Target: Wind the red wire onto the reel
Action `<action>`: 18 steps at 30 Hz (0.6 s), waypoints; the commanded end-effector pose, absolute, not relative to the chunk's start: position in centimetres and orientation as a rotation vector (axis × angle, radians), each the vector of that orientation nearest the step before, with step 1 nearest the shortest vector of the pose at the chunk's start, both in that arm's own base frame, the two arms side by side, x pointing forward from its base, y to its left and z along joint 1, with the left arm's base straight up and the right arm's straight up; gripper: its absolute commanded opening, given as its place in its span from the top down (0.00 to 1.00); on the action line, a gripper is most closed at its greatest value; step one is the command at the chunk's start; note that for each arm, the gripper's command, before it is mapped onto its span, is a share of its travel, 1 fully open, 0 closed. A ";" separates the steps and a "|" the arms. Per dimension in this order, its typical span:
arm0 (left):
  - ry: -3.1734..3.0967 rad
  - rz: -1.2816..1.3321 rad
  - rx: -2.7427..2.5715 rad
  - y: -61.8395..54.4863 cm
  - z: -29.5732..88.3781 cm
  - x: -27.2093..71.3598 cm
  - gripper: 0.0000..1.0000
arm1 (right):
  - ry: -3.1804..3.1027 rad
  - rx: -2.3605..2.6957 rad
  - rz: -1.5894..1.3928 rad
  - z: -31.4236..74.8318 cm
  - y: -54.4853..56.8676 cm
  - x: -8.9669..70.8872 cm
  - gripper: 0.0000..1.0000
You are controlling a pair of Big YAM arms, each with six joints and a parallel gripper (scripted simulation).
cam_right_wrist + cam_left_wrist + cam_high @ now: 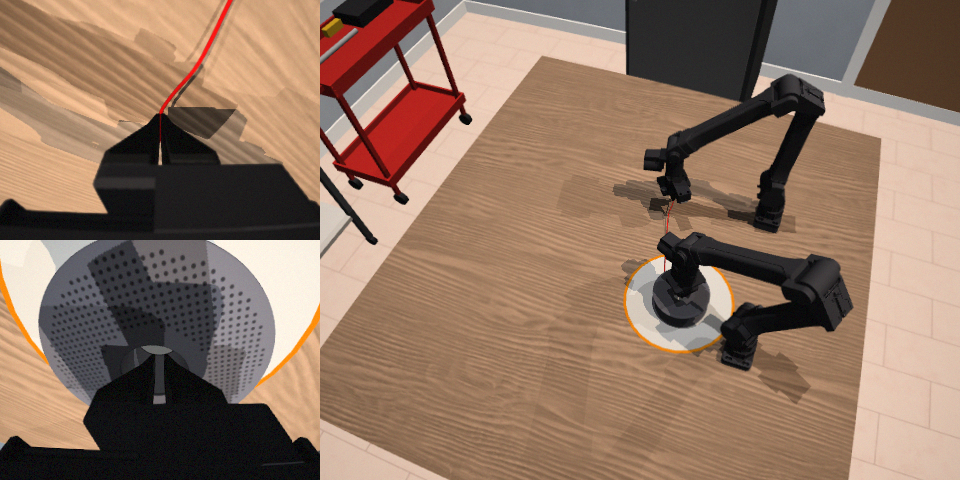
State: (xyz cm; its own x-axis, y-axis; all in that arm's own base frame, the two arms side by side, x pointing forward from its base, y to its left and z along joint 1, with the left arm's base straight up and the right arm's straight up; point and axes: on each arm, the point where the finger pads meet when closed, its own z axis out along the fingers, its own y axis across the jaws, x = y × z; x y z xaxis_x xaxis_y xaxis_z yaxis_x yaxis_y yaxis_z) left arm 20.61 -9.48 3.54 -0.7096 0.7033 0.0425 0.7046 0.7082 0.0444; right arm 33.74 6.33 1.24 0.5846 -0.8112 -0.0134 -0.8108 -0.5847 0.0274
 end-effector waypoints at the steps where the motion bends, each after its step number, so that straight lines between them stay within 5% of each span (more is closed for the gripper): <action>1: -2.742 -0.028 -1.532 -10.4 5.2 22.8 0.90 | -1.403 2.811 0.000 2.1 6.8 34.3 1.00; 13: -2.638 0.000 -1.706 -10.4 5.2 22.8 0.48 | -1.442 2.791 0.000 1.9 5.8 34.5 1.00; 18: -2.646 0.000 -1.694 -10.4 5.2 22.8 0.48 | -1.465 2.779 0.000 1.9 5.3 34.7 1.00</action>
State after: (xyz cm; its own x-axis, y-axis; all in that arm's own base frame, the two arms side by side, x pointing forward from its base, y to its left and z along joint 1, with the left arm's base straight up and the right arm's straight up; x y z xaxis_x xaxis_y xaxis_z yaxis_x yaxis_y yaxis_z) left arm 21.18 -9.81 4.29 -0.4321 0.9015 0.0246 0.9015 0.4325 -0.0125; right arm 33.85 5.77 1.24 0.5710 -0.8208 -0.0133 -0.8204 -0.5712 0.0274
